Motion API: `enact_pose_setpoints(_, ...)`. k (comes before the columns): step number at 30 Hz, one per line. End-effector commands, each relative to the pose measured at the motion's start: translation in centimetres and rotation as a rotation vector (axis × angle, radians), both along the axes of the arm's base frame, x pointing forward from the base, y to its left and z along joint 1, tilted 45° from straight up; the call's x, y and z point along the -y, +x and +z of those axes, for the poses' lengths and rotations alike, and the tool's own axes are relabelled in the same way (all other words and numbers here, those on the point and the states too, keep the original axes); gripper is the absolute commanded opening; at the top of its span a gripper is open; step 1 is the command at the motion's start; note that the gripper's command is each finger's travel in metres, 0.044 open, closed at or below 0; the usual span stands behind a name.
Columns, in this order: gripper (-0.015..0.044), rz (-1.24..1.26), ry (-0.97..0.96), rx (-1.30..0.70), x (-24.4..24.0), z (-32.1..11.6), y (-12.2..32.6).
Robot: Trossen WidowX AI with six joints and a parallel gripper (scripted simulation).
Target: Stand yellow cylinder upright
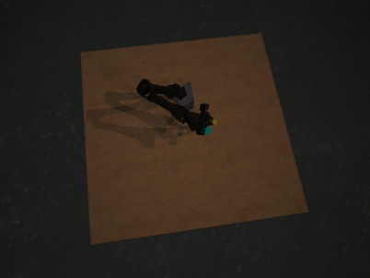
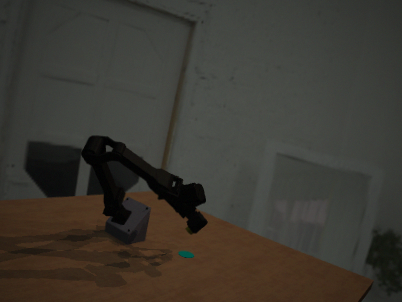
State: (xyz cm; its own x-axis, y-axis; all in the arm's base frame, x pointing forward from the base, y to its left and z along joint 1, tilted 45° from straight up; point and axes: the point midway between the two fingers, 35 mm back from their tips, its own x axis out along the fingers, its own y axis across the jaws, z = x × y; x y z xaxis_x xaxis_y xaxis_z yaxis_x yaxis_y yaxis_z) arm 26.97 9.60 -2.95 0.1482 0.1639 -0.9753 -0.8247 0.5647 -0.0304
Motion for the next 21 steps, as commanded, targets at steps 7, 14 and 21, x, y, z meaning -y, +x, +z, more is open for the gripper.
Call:
enact_pose_setpoints(7, 0.0105, 0.021, 0.056, 0.048, 0.13, 0.23, -0.17)
enact_pose_setpoints(14, 0.0105, 0.036, 0.09, 0.086, 0.19, 0.47, -0.19)
enact_pose_setpoints(21, 0.0105, 0.052, 0.123, 0.127, 0.27, 0.73, -0.23)
